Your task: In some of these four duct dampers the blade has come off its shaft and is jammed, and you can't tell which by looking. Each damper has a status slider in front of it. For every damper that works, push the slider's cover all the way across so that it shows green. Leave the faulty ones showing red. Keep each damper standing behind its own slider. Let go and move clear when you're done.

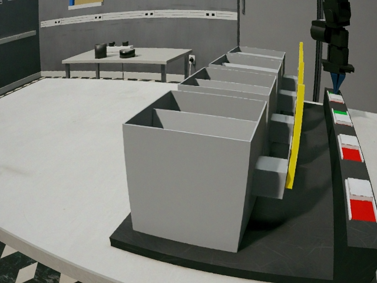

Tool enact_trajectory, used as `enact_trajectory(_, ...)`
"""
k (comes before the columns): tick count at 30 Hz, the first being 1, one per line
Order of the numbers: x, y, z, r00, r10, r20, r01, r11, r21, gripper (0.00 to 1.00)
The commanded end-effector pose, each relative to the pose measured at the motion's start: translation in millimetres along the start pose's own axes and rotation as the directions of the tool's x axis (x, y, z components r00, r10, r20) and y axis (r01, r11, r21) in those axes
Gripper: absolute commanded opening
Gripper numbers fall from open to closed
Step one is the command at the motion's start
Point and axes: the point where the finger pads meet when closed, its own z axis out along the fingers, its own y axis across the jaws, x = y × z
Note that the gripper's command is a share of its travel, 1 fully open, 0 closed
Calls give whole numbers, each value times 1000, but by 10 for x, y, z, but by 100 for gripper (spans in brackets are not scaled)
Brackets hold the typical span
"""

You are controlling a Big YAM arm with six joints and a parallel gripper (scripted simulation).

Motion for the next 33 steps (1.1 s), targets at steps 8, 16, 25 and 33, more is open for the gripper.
enact_trajectory(8,65,86,-73,1000,-12,6,12,1000,-14,0)
enact_trajectory(16,85,79,-70,1000,-11,4,11,1000,-13,0)
enact_trajectory(25,88,76,-68,1000,-11,3,11,1000,-12,0)
enact_trajectory(33,88,76,-68,1000,-11,3,11,1000,-12,0)
